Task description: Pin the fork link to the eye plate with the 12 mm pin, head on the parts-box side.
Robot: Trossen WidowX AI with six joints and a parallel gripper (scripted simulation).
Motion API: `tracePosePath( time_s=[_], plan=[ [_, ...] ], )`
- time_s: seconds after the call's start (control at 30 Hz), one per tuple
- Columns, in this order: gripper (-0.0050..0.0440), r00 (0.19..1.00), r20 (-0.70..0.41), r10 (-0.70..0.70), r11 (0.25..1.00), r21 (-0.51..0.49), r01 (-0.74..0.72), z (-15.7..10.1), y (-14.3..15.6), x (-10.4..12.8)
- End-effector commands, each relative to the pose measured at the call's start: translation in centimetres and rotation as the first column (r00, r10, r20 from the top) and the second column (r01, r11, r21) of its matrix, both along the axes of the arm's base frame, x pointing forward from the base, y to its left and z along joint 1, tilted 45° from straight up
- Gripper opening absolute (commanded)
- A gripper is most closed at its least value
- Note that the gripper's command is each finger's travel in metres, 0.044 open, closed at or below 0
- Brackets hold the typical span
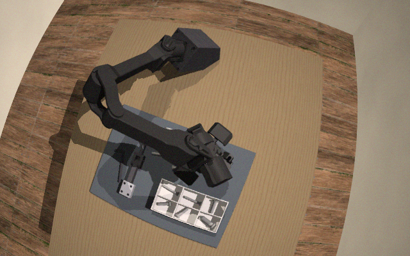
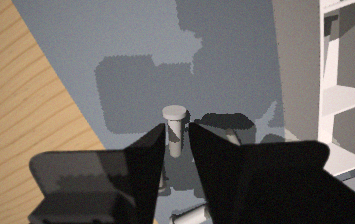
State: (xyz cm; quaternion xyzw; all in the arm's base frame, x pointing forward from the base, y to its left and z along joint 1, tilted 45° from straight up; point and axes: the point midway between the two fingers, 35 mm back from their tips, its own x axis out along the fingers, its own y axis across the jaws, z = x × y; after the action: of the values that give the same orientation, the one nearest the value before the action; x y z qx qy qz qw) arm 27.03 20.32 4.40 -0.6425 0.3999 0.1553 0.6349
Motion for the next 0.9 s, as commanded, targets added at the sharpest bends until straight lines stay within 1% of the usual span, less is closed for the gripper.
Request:
tracePosePath(
  time_s=[0.0, 0.33, 0.4, 0.47, 0.8, 0.87],
  plan=[
    [0.0095, 1.000, -0.004, 0.001, 1.000, -0.003, -0.001, -0.42, -0.19, 0.19],
    [0.0095, 1.000, -0.004, 0.001, 1.000, -0.003, -0.001, -0.77, -0.35, 0.47],
    [0.0082, 1.000, 0.000, -0.002, 1.000, -0.003, 0.002, -0.65, -0.36, 0.48],
    [0.0082, 1.000, 0.000, -0.002, 1.000, -0.003, 0.002, -0.65, -0.36, 0.48],
    [0.0015, 1.000, 0.000, -0.002, 1.000, -0.003, 0.002, -0.65, -0.36, 0.48],
    [0.0014, 1.000, 0.000, -0.002, 1.000, -0.003, 0.002, -0.65, -0.36, 0.48]
  ],
)
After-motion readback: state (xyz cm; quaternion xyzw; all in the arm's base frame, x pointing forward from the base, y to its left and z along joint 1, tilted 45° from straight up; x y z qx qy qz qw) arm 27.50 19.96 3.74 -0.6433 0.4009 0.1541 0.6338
